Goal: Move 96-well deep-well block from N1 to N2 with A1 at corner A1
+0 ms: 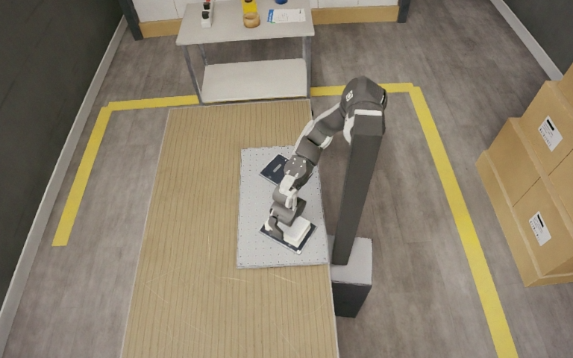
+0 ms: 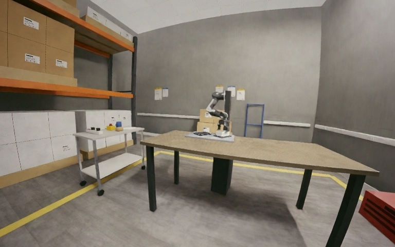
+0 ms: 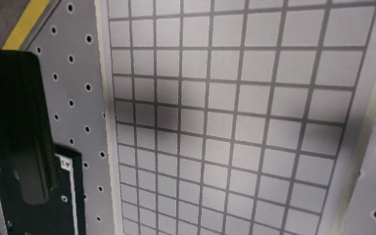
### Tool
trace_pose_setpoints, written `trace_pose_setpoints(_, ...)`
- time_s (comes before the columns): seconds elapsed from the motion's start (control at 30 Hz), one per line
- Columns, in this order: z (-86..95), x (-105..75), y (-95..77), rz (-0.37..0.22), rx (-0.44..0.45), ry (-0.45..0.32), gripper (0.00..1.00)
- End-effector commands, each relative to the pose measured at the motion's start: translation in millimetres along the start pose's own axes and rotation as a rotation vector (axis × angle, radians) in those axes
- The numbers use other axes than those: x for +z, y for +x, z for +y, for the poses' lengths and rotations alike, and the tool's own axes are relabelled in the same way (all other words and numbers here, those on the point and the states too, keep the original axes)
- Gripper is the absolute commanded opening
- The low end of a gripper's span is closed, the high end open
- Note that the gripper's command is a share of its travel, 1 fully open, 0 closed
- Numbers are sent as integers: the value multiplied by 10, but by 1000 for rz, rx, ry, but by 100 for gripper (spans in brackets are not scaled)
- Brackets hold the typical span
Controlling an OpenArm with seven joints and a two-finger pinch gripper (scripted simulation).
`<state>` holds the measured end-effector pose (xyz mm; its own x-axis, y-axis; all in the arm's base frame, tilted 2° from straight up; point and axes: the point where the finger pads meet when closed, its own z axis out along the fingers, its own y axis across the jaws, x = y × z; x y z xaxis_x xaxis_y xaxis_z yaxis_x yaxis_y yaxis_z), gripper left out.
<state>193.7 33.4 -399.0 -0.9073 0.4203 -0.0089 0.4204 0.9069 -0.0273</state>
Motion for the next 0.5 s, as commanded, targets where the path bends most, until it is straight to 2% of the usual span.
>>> trace_pose_setpoints(0.0, 0, -7, -5, -2, 3, 3, 77)
trace_pose_setpoints(0.03, 0, -7, -5, -2, 3, 3, 77)
trace_pose_setpoints(0.2, 2, -408, -6, -2, 3, 3, 77)
trace_pose_setpoints(0.47, 2, -408, -6, -2, 3, 3, 77)
